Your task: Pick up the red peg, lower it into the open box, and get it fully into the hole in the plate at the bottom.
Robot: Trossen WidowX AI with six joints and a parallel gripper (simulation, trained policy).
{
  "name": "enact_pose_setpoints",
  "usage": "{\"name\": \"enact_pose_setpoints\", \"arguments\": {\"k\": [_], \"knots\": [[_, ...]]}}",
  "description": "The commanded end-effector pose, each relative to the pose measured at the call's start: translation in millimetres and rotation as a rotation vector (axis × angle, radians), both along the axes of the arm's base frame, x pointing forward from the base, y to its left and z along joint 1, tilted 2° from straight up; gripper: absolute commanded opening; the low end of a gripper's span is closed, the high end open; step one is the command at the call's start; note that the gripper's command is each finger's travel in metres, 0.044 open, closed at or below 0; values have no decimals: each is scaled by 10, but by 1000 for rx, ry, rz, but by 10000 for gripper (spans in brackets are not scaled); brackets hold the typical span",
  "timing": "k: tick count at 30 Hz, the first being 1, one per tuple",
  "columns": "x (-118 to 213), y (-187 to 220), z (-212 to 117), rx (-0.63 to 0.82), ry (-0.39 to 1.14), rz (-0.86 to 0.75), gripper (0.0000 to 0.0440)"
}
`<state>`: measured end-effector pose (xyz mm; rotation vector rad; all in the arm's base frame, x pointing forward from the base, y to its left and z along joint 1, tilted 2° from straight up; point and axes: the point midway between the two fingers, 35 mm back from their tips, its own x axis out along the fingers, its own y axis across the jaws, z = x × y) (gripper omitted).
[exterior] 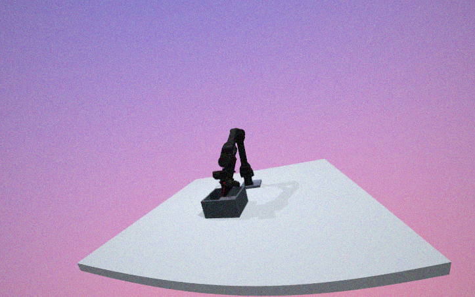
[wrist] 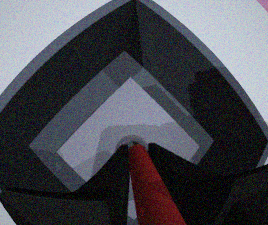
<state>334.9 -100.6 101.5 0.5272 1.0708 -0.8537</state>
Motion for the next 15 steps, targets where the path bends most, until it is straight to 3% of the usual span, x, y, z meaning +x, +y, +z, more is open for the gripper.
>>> {"name": "enact_pose_setpoints", "arguments": {"k": [1, 4, 9, 15], "knots": [[14, -5, -86, 21, 20, 44, 5], [6, -4, -159, 37, 43, 72, 43], [17, -28, -253, 63, 69, 96, 156], [125, -110, -154, 55, 72, 139, 184]]}}
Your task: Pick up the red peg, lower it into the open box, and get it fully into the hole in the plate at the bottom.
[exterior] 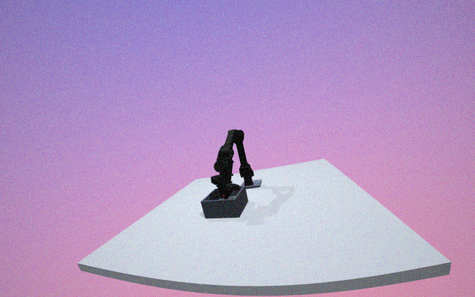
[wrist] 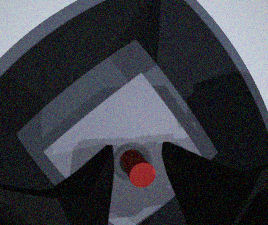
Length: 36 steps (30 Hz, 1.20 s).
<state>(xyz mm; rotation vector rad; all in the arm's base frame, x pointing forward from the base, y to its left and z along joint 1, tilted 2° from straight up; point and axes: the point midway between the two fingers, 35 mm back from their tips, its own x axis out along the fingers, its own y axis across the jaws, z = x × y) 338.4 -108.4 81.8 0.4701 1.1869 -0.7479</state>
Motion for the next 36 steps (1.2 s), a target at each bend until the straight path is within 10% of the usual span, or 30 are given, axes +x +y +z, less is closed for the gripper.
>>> {"name": "enact_pose_setpoints", "arguments": {"k": [1, 11, 36], "knots": [[115, -41, 60, 7, -7, 21, 202], [423, -23, 244, 64, -37, 53, 440], [1002, 254, 763, 191, -118, 127, 440]]}}
